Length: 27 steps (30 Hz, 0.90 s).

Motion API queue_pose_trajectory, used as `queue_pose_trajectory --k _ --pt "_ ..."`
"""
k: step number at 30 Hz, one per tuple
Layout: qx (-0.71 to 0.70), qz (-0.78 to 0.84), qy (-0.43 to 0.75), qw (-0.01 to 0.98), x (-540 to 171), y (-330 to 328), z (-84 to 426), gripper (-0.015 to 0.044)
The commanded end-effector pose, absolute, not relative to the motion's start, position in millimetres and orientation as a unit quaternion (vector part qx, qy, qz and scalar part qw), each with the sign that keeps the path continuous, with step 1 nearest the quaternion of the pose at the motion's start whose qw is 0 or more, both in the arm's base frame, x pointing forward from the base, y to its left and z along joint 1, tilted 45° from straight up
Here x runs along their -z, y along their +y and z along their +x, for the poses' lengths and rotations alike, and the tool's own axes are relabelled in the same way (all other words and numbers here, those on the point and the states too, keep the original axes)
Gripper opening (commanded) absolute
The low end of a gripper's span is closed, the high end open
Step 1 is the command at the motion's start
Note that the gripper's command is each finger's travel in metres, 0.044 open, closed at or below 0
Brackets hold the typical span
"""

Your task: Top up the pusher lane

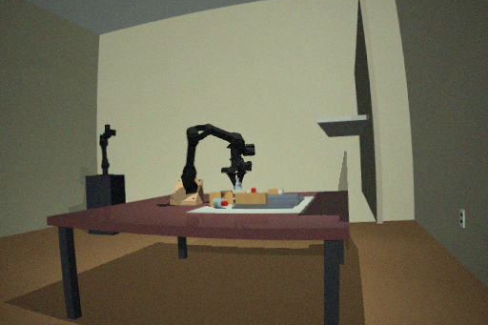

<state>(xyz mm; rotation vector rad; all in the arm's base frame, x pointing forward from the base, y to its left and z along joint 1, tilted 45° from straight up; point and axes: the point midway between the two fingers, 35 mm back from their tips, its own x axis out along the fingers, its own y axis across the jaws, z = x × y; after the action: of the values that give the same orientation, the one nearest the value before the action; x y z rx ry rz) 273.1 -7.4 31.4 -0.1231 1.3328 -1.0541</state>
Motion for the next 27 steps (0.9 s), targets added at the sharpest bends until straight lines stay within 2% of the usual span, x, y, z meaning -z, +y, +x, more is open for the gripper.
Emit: queue_pose_trajectory --k 1,13,27 --pt "0.436 -0.091 0.609 0.657 -36 -17 278 0.0000" --pt "0.348 -0.191 0.665 0.633 -46 -46 285 0.0000" --pt "0.347 -0.192 0.665 0.632 -29 -63 281 0.0000"
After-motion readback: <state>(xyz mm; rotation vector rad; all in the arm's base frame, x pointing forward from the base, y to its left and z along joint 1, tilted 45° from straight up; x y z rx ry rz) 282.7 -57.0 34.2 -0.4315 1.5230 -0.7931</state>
